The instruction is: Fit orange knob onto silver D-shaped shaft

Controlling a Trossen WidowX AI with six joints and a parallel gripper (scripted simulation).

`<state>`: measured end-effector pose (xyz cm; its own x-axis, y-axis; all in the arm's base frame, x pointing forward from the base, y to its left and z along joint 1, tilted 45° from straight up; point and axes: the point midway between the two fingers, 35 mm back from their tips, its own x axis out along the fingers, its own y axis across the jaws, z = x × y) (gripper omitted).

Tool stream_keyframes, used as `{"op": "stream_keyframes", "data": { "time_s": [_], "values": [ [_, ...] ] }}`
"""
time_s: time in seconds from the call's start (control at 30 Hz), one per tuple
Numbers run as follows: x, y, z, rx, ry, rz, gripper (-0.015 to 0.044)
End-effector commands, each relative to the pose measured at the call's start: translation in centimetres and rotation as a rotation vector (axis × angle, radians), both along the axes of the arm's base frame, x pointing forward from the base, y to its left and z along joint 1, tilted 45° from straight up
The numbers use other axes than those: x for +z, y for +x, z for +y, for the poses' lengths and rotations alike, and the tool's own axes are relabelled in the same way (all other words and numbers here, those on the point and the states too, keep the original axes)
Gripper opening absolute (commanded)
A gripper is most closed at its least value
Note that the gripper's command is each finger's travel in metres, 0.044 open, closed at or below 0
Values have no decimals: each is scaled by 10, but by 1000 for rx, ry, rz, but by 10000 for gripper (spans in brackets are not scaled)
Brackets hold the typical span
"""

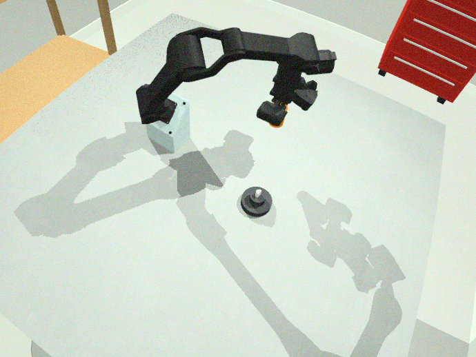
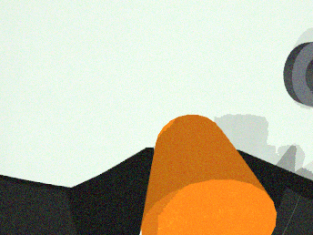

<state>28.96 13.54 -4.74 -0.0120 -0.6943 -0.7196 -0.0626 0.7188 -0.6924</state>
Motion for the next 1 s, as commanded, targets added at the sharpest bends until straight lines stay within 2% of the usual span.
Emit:
{"op": "stream_keyframes", "data": {
  "time_s": [0.0,0.97],
  "values": [
    [7,6,-7,-5,11,-6,0],
    [44,43,-78,4,22,-6,0]
  ]
}}
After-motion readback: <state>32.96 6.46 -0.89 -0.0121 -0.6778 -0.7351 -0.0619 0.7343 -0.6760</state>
